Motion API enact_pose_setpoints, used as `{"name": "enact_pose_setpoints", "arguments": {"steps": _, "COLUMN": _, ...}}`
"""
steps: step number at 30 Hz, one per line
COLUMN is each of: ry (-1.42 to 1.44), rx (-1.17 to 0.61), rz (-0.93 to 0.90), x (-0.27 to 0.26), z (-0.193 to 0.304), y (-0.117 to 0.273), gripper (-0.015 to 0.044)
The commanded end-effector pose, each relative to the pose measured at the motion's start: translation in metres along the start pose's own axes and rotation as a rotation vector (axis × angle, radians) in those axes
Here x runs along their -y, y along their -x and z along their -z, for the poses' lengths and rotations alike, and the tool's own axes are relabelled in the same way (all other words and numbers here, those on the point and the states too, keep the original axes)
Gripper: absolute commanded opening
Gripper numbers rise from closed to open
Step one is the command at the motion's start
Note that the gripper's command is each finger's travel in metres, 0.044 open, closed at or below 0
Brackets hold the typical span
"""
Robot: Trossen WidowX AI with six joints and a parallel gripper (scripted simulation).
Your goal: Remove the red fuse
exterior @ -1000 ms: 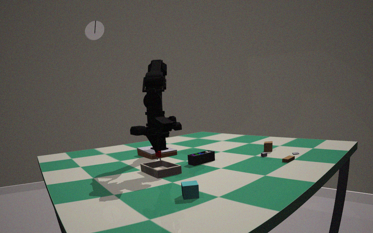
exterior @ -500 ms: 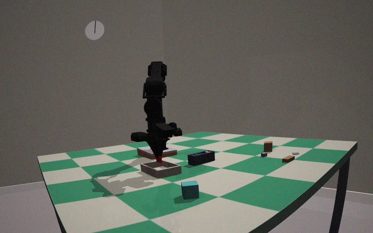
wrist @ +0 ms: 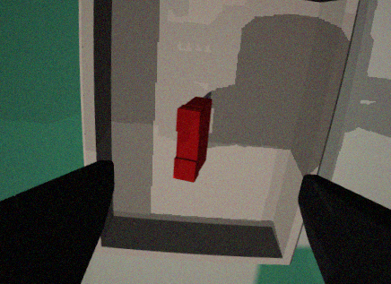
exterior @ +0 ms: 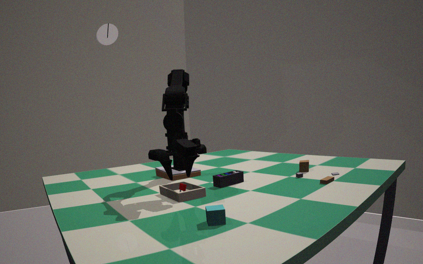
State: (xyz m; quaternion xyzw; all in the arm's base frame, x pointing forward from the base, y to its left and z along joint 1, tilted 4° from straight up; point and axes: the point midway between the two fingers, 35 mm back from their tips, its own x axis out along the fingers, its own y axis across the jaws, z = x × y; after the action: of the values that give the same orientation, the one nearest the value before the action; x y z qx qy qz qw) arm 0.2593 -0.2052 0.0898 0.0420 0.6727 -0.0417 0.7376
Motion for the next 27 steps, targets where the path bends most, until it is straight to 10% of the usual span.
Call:
{"name": "enact_pose_setpoints", "arguments": {"steps": 1, "ry": 0.002, "rx": 0.009, "rz": 0.001, "x": 0.0005, "z": -0.0016, "y": 0.027, "gripper": 0.033}}
{"name": "enact_pose_setpoints", "arguments": {"steps": 27, "ry": -0.004, "rx": 0.002, "rz": 0.002, "x": 0.0006, "z": -0.0005, "y": 0.033, "gripper": 0.033}}
